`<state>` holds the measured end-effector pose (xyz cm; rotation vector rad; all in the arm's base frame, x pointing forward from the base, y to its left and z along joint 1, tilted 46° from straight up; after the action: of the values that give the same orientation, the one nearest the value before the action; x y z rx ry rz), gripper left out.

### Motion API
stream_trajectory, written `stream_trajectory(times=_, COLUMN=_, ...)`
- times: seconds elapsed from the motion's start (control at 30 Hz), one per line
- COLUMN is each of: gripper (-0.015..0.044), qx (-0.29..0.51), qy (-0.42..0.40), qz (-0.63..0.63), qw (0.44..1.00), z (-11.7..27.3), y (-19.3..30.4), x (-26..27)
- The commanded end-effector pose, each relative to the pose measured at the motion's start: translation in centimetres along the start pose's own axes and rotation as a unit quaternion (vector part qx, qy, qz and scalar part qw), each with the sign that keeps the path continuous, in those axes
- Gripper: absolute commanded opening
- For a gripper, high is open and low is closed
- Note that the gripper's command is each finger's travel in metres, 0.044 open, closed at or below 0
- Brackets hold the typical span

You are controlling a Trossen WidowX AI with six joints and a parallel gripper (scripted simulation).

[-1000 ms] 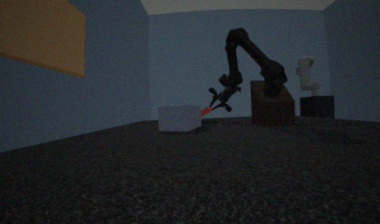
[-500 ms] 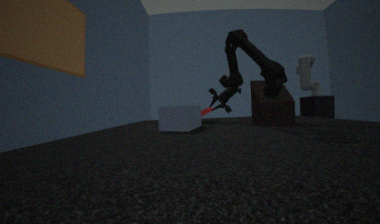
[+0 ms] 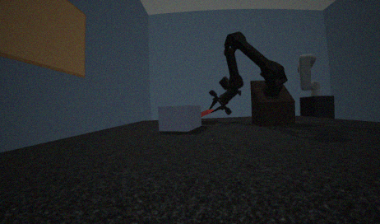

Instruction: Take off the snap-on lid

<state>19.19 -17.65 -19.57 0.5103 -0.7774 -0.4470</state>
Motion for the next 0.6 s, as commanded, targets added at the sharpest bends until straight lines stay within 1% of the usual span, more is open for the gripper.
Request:
stream_trajectory(times=0.0, gripper=0.0, qx=0.004, qy=0.015, qz=-0.007, qw=1.0, z=-0.7, y=0.5, x=-1.1)
stream_trajectory(times=0.1, gripper=0.0, qx=0.004, qy=0.015, qz=-0.007, qw=1.0, z=-0.8, y=0.5, x=-1.2)
stream_trajectory(times=0.13, gripper=0.0026, qx=0.001, qy=0.003, qz=-0.001, qw=1.0, z=-0.2, y=0.1, x=-0.2)
stream_trajectory(times=0.2, gripper=0.0079, qx=0.003, qy=0.012, qz=-0.006, qw=1.0, z=-0.2, y=0.0, x=0.0)
stream_trajectory(times=0.43, gripper=0.0263, qx=0.003, qy=0.015, qz=-0.007, qw=1.0, z=-0.2, y=0.0, x=0.1)
stream_trajectory(times=0.47, gripper=0.0275, qx=0.003, qy=0.015, qz=-0.007, qw=1.0, z=-0.2, y=0.0, x=0.1)
stream_trajectory(times=0.53, gripper=0.0275, qx=0.003, qy=0.015, qz=-0.007, qw=1.0, z=-0.2, y=0.0, x=0.1)
stream_trajectory(times=0.57, gripper=0.0301, qx=0.003, qy=0.015, qz=-0.007, qw=1.0, z=-0.1, y=0.1, x=-0.1)
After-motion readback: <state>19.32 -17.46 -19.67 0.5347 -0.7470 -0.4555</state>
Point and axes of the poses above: the point midway between the two fingers, 35 mm back from their tips, its own z axis back along the fingers, its own x axis across the jaws, y = z × x, the point moved 6 cm from there along z, back along the fingers, and after that the axes turned 9 degrees about z, right-handed, at the moved point
